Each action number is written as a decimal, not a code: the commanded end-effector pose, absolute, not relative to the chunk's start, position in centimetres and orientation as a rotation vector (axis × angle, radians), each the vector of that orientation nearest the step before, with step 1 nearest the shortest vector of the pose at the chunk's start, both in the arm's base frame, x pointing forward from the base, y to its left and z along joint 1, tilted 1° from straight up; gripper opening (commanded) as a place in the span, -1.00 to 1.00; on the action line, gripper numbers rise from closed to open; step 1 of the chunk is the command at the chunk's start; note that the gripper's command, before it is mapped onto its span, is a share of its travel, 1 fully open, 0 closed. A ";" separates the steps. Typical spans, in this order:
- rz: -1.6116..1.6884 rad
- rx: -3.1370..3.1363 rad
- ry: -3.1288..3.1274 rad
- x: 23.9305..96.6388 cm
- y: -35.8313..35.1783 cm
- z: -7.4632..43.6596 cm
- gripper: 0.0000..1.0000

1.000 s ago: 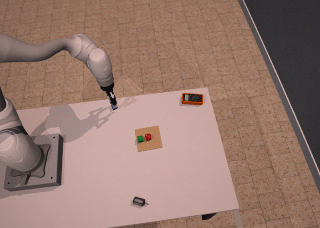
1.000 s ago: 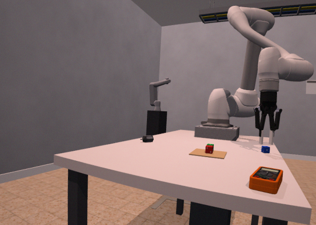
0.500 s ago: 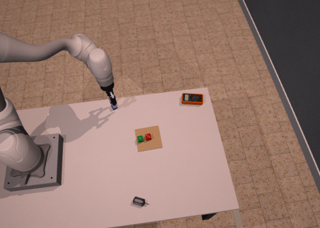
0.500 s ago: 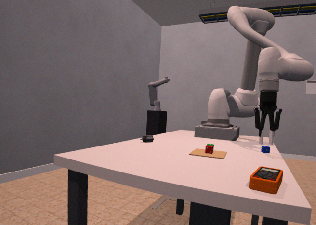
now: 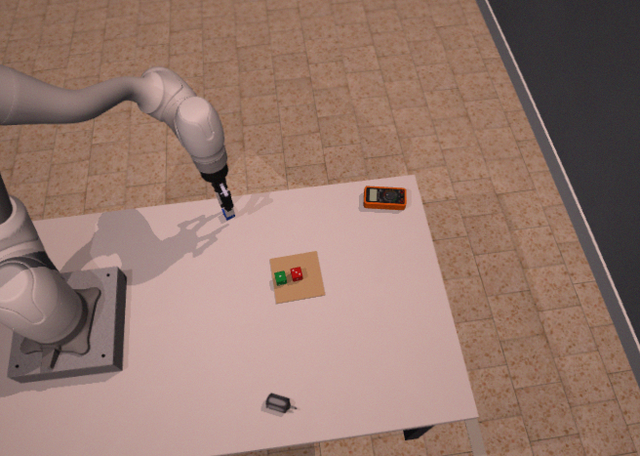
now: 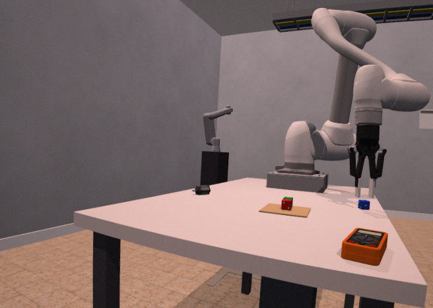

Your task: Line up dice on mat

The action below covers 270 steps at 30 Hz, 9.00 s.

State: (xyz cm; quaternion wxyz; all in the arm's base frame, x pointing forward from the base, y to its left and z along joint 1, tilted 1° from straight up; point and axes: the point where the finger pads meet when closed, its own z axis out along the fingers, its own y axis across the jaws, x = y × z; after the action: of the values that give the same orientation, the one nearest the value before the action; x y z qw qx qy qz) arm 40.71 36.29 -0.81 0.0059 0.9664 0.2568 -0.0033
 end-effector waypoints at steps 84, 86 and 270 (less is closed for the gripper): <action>-0.010 3.023 0.808 40.4 36.4 -4.8 -0.30; -0.010 3.023 0.808 40.4 36.4 -4.8 -0.30; -0.007 3.105 0.380 66.5 16.6 -3.8 -0.51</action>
State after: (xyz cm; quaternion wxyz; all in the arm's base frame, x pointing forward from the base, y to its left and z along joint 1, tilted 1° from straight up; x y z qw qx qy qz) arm 66.46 17.01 -3.32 0.0059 0.9923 0.1241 -0.0023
